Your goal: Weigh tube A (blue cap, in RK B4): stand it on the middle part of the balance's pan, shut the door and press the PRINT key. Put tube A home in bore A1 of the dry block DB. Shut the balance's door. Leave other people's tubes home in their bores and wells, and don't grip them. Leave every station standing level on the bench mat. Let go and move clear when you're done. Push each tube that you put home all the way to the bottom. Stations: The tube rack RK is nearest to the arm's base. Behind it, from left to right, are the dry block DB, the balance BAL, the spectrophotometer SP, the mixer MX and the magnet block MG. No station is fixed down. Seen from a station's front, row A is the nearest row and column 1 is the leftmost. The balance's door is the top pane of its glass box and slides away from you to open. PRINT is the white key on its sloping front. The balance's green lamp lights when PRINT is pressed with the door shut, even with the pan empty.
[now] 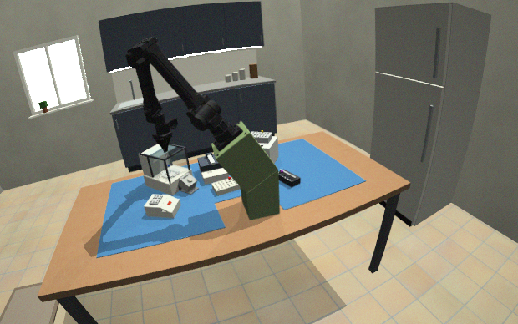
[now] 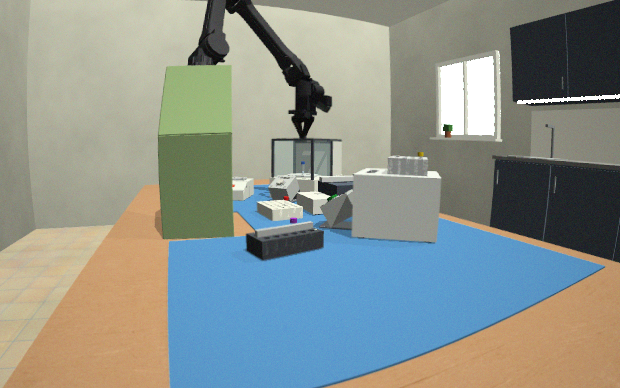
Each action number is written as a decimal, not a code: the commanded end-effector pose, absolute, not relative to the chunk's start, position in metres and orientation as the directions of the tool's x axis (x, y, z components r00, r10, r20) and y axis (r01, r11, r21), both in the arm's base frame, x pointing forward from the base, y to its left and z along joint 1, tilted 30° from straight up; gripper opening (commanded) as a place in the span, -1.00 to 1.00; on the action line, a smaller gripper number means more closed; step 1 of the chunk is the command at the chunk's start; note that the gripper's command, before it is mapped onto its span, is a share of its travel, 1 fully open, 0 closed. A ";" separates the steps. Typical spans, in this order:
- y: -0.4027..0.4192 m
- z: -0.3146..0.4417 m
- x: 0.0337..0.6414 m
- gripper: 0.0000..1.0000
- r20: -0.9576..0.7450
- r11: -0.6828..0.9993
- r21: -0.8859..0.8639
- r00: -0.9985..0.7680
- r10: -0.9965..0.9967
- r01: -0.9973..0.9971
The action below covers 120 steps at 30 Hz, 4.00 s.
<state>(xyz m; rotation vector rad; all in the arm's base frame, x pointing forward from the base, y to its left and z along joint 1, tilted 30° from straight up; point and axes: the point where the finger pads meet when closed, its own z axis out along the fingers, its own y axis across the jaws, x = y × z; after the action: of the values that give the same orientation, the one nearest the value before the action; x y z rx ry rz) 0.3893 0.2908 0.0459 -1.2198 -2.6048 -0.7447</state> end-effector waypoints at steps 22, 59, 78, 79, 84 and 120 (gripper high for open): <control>0.313 0.059 0.415 -0.88 0.351 0.541 0.371 -0.653 0.671 0.755; 0.331 0.071 0.440 -0.88 0.350 0.540 0.373 -0.654 0.671 0.754; 0.338 0.076 0.450 -0.88 0.347 0.537 0.385 -0.657 0.669 0.751; 0.338 0.076 0.450 -0.88 0.347 0.537 0.385 -0.657 0.669 0.751; 0.338 0.076 0.450 -0.88 0.347 0.537 0.385 -0.657 0.669 0.751; 0.338 0.076 0.450 -0.88 0.347 0.537 0.385 -0.657 0.669 0.751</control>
<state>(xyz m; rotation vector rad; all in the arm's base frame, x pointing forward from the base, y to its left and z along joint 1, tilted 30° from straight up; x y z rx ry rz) 0.4359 0.3241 0.0683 -1.2205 -2.6035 -0.7383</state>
